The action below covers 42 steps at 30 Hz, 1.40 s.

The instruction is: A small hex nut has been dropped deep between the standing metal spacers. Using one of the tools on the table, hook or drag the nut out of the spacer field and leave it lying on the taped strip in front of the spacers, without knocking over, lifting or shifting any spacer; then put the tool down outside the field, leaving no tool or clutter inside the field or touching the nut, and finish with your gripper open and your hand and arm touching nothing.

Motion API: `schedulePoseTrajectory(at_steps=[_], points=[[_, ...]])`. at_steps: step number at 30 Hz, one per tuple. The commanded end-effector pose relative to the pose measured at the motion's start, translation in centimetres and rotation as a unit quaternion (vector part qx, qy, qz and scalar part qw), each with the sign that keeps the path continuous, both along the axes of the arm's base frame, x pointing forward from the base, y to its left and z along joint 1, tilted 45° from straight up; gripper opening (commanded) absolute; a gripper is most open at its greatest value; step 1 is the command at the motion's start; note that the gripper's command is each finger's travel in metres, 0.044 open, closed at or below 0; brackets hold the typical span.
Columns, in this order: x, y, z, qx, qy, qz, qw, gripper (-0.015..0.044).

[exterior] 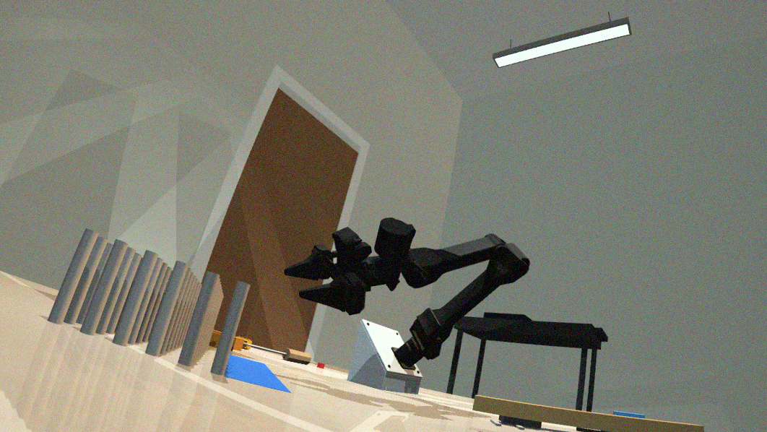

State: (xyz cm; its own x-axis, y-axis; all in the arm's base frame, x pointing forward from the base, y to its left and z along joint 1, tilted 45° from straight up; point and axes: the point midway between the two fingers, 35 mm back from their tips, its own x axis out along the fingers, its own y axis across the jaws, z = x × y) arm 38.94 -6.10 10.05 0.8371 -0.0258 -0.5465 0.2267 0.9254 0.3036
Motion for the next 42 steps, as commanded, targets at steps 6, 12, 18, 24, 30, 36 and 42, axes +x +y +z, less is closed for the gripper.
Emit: schedulePoseTrajectory(at_steps=[6, 12, 18, 24, 30, 36, 42], points=[[0.1, -0.2, 0.0, 0.003, 0.001, -0.006, 1.0, 0.044], [0.1, -0.2, 0.0, 0.003, 0.001, -0.006, 1.0, 0.044], [0.1, -0.2, 0.0, 0.003, 0.001, -0.006, 1.0, 0.044], [0.1, -0.2, 0.0, 0.003, 0.001, -0.006, 1.0, 0.044], [0.1, -4.3, -2.2, -0.033, 0.058, -0.013, 0.998, 0.044], [-2.2, -13.6, -7.2, -0.076, 0.184, -0.009, 0.98, 0.044], [-7.3, -20.9, -11.6, -0.068, 0.282, -0.01, 0.957, 0.044]])
